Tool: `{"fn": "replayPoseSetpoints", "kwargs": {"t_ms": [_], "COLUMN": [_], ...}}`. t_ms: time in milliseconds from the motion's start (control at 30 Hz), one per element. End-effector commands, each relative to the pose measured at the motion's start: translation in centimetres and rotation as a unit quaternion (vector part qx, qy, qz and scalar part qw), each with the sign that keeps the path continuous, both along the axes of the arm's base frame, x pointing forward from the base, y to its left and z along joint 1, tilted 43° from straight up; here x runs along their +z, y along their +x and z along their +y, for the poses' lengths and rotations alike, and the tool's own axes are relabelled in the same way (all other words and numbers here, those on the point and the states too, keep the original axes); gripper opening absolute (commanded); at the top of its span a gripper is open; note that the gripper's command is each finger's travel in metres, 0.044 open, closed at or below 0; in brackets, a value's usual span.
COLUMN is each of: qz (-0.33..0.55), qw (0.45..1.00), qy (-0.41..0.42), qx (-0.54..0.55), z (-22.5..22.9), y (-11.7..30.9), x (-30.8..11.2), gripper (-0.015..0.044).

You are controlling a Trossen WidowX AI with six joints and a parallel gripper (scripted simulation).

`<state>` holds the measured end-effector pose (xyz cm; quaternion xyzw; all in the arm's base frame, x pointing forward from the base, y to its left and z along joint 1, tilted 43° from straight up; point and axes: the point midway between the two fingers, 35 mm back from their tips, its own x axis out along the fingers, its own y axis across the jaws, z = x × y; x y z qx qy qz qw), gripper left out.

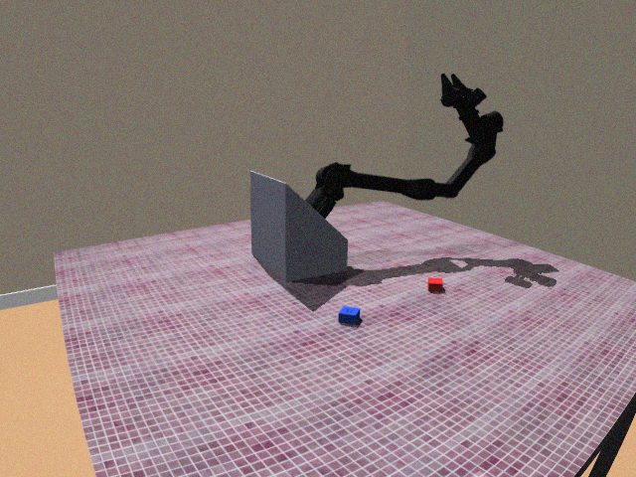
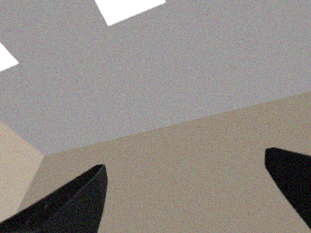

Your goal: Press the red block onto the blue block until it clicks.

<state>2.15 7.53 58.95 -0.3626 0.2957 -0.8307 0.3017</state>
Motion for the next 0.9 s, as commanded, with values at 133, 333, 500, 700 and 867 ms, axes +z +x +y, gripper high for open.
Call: {"fn": "replayPoseSetpoints", "kwargs": {"t_ms": [133, 333, 500, 700, 867], "qz": [-0.044, -0.153, -0.242, -0.339, -0.404], "qw": [0.996, 0.951, 0.881, 0.767, 0.661], "qy": [0.024, 0.096, 0.172, 0.278, 0.370], "qx": [0.078, 0.251, 0.369, 0.468, 0.513], "z": [-3.8, -13.4, -20.6, -26.9, -29.6], "y": [-1.9, -3.2, -1.2, 4.3, 10.1], "x": [-0.1, -1.7, -4.5, -9.2, -13.8], "gripper": [0.0440, 0.0440, 0.0440, 0.0440, 0.0440]}}
